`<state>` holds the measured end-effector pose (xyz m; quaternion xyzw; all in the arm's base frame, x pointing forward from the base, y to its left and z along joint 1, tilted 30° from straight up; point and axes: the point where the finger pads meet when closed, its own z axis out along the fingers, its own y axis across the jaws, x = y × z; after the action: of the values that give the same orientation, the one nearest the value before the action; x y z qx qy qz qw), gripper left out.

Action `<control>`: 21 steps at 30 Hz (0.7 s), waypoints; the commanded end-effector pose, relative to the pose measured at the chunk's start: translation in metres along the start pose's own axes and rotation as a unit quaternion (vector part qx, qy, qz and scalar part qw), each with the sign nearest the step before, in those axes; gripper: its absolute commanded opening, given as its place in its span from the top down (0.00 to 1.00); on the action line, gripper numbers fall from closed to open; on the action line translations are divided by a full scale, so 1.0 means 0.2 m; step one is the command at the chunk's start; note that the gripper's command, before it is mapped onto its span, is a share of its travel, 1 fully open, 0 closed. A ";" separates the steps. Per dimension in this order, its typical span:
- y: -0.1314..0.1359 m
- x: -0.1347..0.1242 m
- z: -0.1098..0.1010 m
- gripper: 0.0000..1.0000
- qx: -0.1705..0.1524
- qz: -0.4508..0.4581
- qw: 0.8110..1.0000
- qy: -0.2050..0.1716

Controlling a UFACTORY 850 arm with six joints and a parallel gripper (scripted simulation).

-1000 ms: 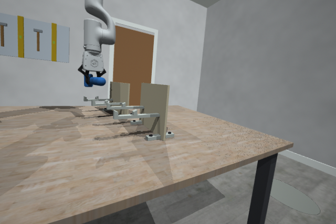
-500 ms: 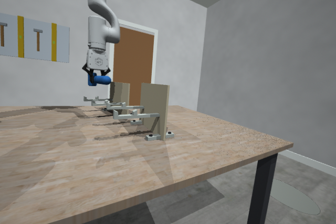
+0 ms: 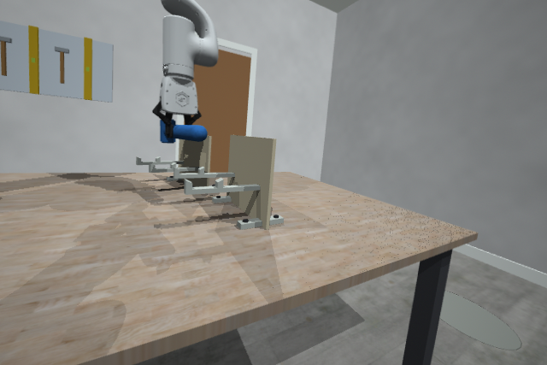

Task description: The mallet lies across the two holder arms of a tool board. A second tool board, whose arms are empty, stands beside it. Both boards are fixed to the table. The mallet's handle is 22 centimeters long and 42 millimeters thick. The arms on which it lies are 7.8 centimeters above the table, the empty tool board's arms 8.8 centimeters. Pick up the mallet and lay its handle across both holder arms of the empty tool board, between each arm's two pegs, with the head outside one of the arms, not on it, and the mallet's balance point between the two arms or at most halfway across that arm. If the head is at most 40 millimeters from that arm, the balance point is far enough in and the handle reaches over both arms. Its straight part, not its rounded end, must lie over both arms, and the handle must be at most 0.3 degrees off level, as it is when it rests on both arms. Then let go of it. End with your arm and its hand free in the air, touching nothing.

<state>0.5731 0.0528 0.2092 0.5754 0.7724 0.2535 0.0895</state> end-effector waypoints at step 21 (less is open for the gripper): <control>-0.11 -0.76 -0.08 1.00 0.016 0.021 1.000 0.004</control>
<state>0.5960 -0.0958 0.1879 0.5845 0.7697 0.2452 0.0758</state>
